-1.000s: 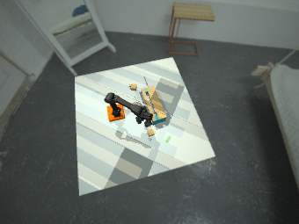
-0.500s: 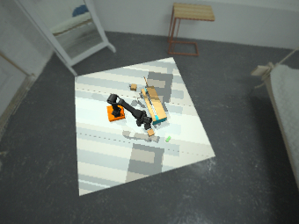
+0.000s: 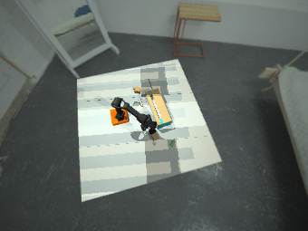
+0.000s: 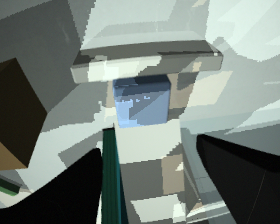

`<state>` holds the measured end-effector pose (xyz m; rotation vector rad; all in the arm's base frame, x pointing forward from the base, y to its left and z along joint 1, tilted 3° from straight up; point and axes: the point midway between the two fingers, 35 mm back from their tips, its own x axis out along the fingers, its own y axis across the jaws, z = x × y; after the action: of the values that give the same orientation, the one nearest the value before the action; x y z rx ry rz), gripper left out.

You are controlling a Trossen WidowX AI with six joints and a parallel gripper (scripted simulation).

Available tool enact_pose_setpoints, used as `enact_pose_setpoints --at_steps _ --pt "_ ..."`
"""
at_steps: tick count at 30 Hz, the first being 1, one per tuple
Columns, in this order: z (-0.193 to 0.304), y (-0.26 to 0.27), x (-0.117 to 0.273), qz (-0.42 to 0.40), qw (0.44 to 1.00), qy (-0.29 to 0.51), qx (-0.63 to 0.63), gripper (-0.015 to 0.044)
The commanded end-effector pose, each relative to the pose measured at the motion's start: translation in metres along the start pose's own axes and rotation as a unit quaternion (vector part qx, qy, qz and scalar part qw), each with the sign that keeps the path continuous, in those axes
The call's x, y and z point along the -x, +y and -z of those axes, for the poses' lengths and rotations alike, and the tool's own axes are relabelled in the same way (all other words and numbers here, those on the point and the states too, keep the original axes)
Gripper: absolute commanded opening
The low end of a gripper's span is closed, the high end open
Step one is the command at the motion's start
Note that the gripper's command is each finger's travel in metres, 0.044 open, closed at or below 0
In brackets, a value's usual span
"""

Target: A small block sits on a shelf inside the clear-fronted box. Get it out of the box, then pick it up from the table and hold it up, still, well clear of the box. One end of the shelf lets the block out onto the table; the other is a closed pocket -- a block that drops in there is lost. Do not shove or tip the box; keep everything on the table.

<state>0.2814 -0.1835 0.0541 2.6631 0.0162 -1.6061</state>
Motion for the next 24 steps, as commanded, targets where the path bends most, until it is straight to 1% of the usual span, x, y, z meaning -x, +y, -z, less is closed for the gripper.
enact_pose_setpoints --at_steps 1,24 --pt "-0.002 0.0 -0.006 0.001 1.0 0.001 -0.002 0.0285" --pt "-0.018 0.0 -0.038 0.001 1.0 0.001 -0.002 0.0285"
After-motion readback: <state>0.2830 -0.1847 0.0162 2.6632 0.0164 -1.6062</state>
